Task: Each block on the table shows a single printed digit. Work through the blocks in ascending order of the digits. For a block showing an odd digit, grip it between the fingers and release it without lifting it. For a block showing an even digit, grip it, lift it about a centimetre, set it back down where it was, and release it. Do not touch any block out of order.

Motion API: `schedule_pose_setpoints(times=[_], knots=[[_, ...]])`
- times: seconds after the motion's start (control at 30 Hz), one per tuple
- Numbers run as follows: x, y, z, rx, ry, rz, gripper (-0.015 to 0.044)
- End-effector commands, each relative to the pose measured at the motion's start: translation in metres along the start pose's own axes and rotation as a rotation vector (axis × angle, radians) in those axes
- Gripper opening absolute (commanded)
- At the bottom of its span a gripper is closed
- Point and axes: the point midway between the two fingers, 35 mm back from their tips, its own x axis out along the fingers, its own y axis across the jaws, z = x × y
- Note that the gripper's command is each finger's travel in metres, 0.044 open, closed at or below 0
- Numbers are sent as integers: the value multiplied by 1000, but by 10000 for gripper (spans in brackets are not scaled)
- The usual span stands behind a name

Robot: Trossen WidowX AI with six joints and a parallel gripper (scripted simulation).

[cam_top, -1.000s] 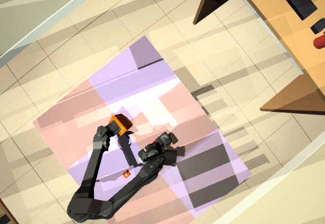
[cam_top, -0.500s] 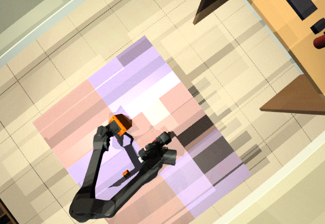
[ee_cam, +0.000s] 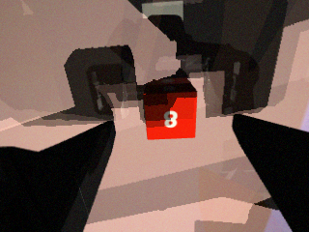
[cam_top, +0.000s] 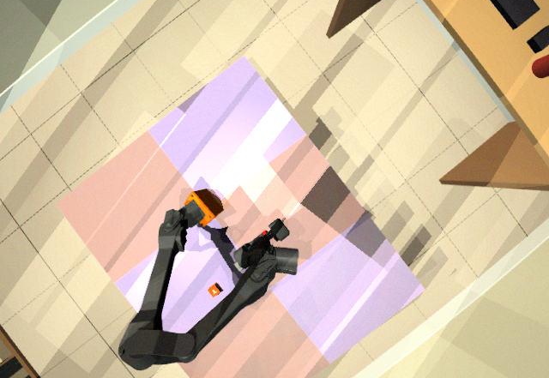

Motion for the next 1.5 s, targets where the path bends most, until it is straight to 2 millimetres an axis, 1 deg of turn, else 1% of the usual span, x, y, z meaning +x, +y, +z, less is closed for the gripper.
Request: schedule_pose_setpoints(times=[0.0,0.03,0.17,0.2,0.23,0.27,0.33,0.37,0.4,0.5,0.53,0.83,0.87,0.9,0.93,1.03,1.1,1.17,1.27,1.4,1.43,1.47], knots=[[-31,2,2,2,-8,8,400],[-34,1,1,2,-8,8,400],[-34,1,1,2,-8,8,400],[-36,2,2,2,-8,9,374],[-44,2,3,2,-8,10,348],[-56,3,3,2,-8,11,321],[-90,3,3,1,-7,13,269],[-104,3,2,1,-7,12,242],[-112,2,1,1,-7,12,216],[-115,1,1,1,-7,11,138],[-115,1,1,1,-7,11,120],[-115,1,1,1,-7,11,120],[-115,-1,2,0,-7,13,120],[-117,-8,8,-2,-6,19,120],[-118,-20,17,-5,-6,28,120],[-122,-72,45,-11,-9,50,120],[-122,-99,54,-11,-12,54,120],[-121,-131,62,-11,-14,53,120],[-119,-181,66,-7,-17,42,120],[-115,-246,58,-1,-12,10,120],[-114,-259,55,1,-10,2,120],[-114,-265,53,1,-9,-3,120]])
